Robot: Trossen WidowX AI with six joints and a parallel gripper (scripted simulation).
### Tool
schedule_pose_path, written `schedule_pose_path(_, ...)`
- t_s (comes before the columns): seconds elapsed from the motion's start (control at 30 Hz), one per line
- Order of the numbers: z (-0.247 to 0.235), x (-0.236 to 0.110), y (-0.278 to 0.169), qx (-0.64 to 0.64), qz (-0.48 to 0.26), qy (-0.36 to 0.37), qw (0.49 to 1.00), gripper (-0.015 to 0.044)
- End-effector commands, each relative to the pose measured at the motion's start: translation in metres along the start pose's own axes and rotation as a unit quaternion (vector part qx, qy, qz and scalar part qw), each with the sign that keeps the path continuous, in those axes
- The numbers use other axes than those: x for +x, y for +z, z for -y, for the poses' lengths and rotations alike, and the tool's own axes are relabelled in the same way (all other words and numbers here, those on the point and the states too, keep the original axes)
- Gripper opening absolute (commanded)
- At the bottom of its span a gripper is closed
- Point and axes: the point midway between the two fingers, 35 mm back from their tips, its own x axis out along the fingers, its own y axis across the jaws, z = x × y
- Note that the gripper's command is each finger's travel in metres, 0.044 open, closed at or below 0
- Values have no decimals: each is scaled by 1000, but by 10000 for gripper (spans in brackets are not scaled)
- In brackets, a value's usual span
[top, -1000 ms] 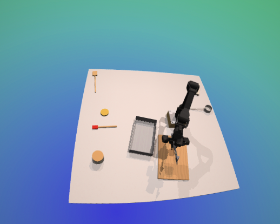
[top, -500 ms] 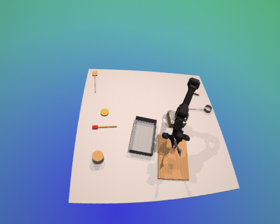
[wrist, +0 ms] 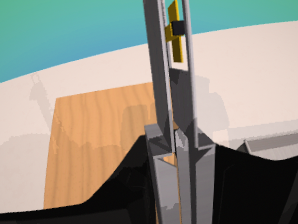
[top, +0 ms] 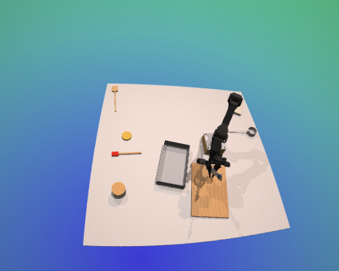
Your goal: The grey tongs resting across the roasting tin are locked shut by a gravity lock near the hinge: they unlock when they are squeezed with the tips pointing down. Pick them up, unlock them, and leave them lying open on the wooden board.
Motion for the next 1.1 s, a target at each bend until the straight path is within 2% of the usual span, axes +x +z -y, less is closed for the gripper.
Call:
schedule_pose_path(0.0,0,-1,3,-4,7,2,1000,-150)
schedule_pose_path(0.87,0,-1,3,-4,7,2,1000,-150)
schedule_pose_path(1.07,1,3,3,2,-18,3,1000,-150)
